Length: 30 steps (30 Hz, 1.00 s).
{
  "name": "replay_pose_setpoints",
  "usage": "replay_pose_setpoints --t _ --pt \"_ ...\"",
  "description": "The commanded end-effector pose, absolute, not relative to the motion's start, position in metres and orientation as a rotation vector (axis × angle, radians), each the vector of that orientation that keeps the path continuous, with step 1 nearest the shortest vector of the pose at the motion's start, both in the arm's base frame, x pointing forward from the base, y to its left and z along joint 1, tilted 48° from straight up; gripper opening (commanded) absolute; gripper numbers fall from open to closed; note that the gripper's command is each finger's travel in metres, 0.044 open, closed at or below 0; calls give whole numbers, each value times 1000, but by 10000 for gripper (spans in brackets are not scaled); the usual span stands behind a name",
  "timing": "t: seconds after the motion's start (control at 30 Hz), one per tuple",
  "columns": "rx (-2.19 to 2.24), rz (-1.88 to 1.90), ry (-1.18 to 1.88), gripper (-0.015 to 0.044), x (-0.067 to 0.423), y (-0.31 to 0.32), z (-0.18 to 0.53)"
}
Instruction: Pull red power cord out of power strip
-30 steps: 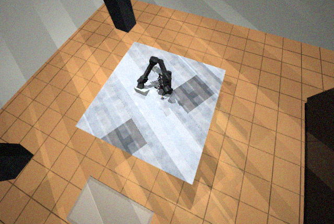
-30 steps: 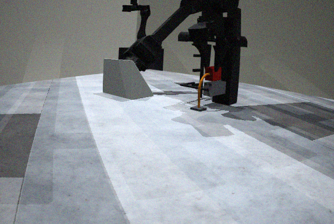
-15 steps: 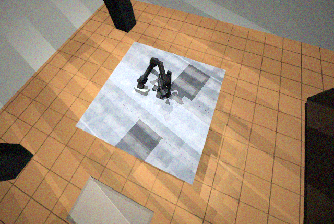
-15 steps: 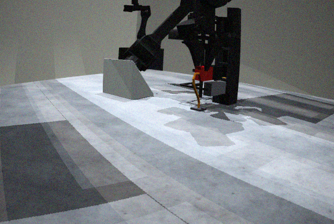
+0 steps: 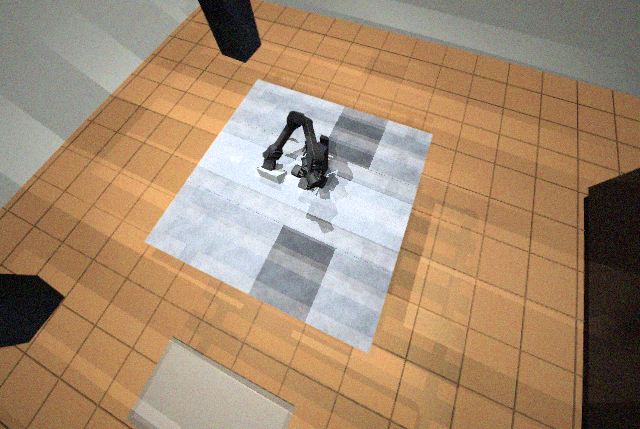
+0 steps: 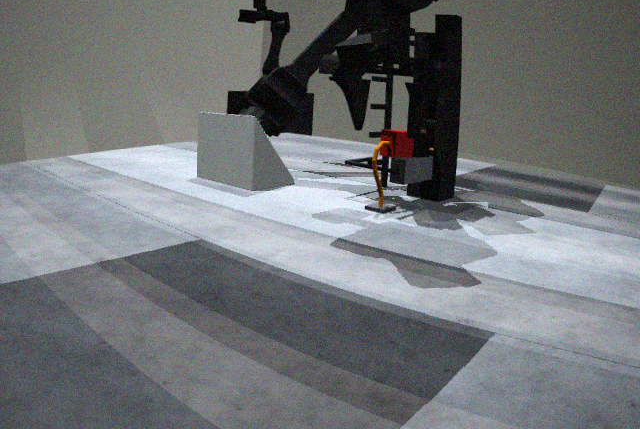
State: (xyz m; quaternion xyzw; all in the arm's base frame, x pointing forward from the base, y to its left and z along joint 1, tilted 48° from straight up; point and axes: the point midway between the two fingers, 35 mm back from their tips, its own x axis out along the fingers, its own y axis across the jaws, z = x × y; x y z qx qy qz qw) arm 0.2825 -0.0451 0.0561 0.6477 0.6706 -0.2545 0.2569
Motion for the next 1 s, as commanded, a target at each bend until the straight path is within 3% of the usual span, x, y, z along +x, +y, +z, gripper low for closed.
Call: replay_pose_setpoints --t 0.0,0.97 --pt "1760 -697 1807 440 283 -78 35" --pt "1760 -696 1807 440 282 -83 31"
